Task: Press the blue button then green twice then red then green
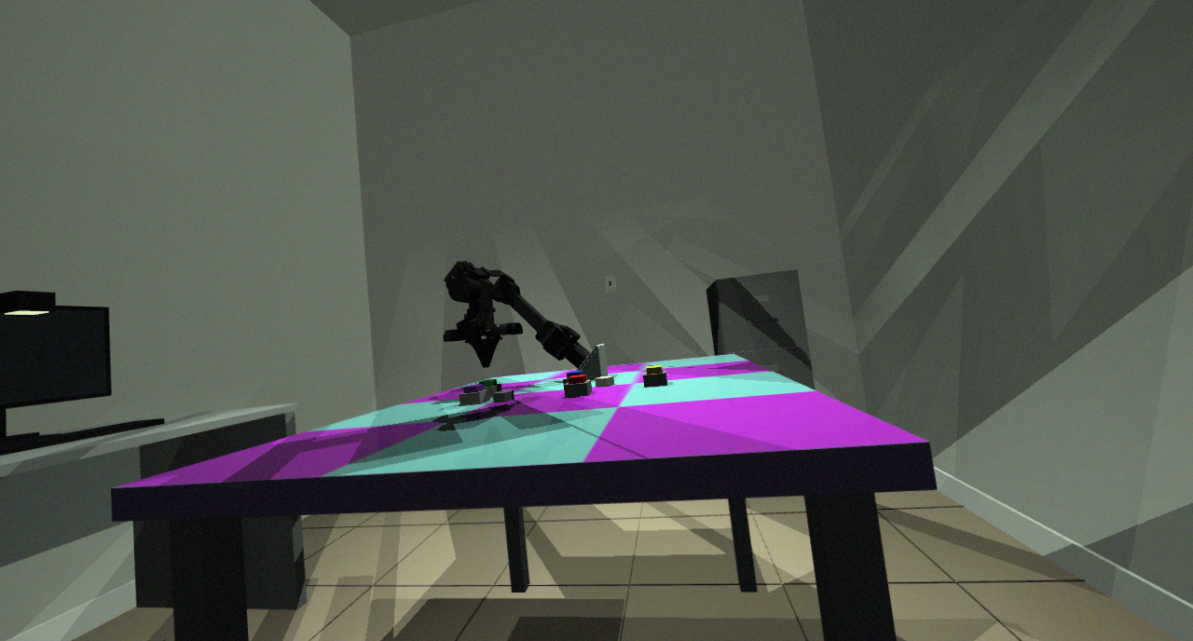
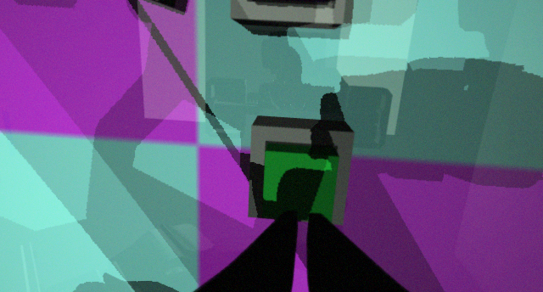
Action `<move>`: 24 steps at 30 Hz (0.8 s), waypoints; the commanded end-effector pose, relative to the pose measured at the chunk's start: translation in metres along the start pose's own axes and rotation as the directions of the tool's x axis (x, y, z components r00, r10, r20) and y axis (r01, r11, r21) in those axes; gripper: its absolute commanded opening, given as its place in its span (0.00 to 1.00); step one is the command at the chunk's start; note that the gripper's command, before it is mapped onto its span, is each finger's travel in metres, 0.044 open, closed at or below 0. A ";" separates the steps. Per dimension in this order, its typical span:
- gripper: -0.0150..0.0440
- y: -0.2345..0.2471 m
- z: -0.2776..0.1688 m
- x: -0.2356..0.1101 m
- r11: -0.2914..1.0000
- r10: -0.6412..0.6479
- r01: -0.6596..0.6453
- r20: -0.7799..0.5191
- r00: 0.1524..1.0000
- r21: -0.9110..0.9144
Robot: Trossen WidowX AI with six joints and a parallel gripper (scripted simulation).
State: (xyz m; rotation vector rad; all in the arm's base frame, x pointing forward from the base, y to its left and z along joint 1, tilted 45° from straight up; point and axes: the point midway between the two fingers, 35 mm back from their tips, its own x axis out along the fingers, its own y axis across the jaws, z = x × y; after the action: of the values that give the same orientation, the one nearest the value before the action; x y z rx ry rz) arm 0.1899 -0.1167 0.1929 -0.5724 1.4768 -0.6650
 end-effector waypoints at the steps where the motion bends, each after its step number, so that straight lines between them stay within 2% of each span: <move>1: 0.29 0.000 -0.001 0.007 1.000 0.003 -0.003 -0.014 1.000 -0.004; 24: 0.29 0.000 -0.001 0.040 1.000 0.002 -0.002 -0.013 1.000 -0.003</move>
State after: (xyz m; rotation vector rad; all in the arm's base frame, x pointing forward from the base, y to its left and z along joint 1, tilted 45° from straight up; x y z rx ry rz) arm 0.1899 -0.1427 0.1688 -0.5688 1.4817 -0.6707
